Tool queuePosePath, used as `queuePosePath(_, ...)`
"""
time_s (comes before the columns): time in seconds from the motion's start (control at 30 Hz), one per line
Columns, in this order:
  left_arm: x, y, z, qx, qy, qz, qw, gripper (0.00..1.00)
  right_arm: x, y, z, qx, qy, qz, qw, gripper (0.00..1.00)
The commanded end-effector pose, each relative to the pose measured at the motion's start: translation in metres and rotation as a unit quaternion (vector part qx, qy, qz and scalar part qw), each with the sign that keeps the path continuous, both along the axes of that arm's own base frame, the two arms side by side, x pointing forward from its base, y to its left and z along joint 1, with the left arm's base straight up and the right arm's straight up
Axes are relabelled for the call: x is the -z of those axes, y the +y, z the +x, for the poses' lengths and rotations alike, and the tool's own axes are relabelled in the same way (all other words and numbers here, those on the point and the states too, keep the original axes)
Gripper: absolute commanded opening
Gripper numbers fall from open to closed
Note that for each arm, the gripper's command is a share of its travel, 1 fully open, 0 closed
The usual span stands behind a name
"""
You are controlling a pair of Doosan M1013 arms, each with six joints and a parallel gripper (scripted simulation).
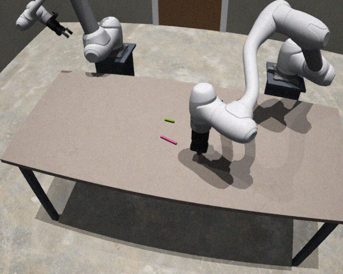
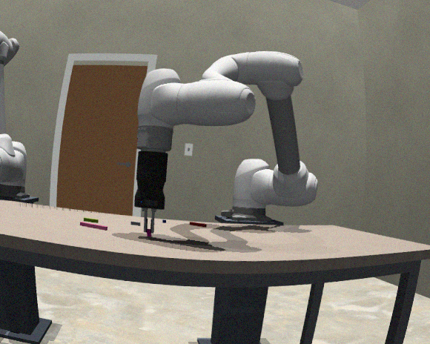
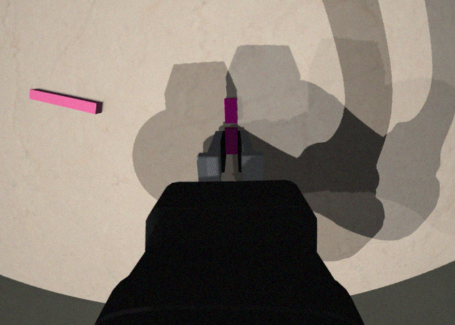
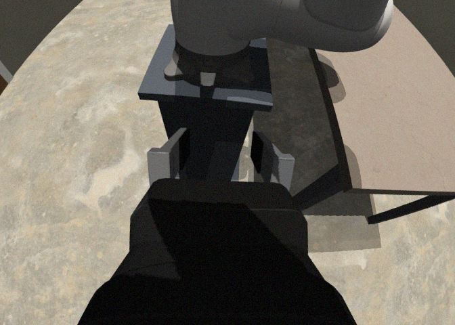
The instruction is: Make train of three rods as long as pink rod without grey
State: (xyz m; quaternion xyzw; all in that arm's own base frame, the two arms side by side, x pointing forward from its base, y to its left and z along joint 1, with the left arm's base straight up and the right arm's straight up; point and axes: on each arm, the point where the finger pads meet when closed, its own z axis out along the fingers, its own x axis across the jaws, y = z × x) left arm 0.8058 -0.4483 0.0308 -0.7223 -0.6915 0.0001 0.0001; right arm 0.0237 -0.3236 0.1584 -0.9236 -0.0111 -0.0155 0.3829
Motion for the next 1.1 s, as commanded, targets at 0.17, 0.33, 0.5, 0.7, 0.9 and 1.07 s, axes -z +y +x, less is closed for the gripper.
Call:
queuePosePath(0.17, 0.0049, -0.0002, 0.0006, 0.000, -0.001, 0.000, 1.000, 0.24, -0.0004, -0.0003, 0.0001, 0.000, 0.000, -0.001, 1.000, 1.00)
queuePosePath(0.33, 0.0070, -0.0002, 0.0006, 0.000, -0.001, 0.000, 1.000, 0.24, -0.0004, -0.0003, 0.0001, 0.000, 0.000, -0.001, 1.000, 1.00)
queuePosePath(0.5, 0.0072, -0.0002, 0.0006, 0.000, -0.001, 0.000, 1.000, 0.24, -0.0004, -0.0003, 0.0001, 0.000, 0.000, -0.001, 1.000, 1.00)
queuePosePath(0.7, 0.0072, -0.0002, 0.0006, 0.000, -0.001, 0.000, 1.000, 0.24, -0.0004, -0.0003, 0.0001, 0.000, 0.000, -0.001, 1.000, 1.00)
queuePosePath(0.9, 0.0072, -0.0002, 0.0006, 0.000, -0.001, 0.000, 1.000, 0.24, -0.0004, -0.0003, 0.0001, 0.000, 0.000, -0.001, 1.000, 1.00)
queuePosePath(1.07, 0.0072, -0.0002, 0.0006, 0.000, -0.001, 0.000, 1.000, 0.24, -0.0004, -0.0003, 0.0001, 0.000, 0.000, -0.001, 1.000, 1.00)
